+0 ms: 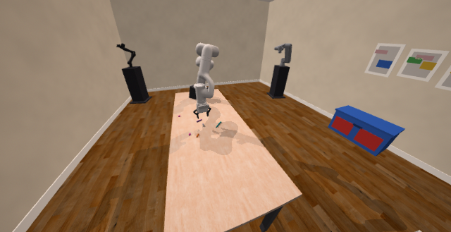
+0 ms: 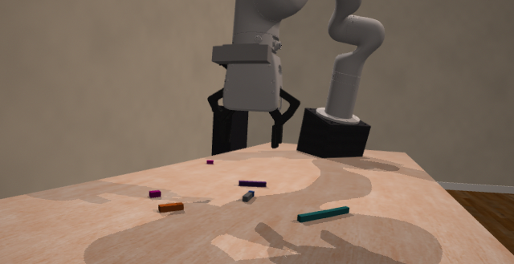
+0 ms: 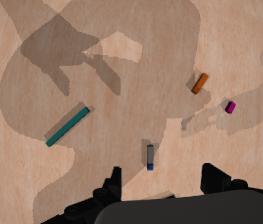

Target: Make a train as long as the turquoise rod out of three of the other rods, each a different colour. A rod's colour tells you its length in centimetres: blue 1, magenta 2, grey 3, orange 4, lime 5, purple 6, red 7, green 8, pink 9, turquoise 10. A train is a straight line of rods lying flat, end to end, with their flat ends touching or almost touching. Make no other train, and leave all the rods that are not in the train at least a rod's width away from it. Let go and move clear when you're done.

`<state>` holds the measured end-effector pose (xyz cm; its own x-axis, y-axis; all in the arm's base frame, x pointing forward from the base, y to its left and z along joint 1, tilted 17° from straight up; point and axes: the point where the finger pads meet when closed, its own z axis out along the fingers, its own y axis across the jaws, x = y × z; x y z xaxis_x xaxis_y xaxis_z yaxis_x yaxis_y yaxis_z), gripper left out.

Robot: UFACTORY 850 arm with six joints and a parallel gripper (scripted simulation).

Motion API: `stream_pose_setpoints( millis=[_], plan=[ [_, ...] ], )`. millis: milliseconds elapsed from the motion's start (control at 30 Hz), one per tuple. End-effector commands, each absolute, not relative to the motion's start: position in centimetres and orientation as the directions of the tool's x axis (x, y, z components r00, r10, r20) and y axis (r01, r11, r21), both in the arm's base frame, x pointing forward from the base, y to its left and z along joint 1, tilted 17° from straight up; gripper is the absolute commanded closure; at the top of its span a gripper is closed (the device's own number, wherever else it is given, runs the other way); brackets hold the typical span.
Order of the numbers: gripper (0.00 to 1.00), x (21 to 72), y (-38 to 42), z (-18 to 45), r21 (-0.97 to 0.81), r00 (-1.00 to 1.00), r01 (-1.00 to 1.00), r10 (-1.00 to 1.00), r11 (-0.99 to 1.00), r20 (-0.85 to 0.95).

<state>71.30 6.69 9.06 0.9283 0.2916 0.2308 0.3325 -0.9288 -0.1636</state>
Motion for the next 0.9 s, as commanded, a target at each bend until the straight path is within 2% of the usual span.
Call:
stream_pose_setpoints(
  millis=[0,233,367,733,800,867],
  plan=[
    [0.00,71.4,6.7,9.2,-0.163,0.928,0.333,0.291,-0.929,0.233],
    [0.00,71.3,6.6,9.1,-0.166,0.932,0.321,0.280,-0.932,0.231],
    [0.00,70.3,6.1,8.4,-0.210,0.974,0.153,0.110,-0.966,0.200],
    [0.00,68.3,5.1,7.1,-0.268,0.972,-0.160,-0.199,-0.950,0.124],
    [0.00,68.3,5.1,7.1,-0.268,0.972,-0.160,-0.199,-0.950,0.124],
    [0.00,67.6,4.8,6.6,-0.281,0.948,-0.267,-0.303,-0.922,0.094]
  ],
)
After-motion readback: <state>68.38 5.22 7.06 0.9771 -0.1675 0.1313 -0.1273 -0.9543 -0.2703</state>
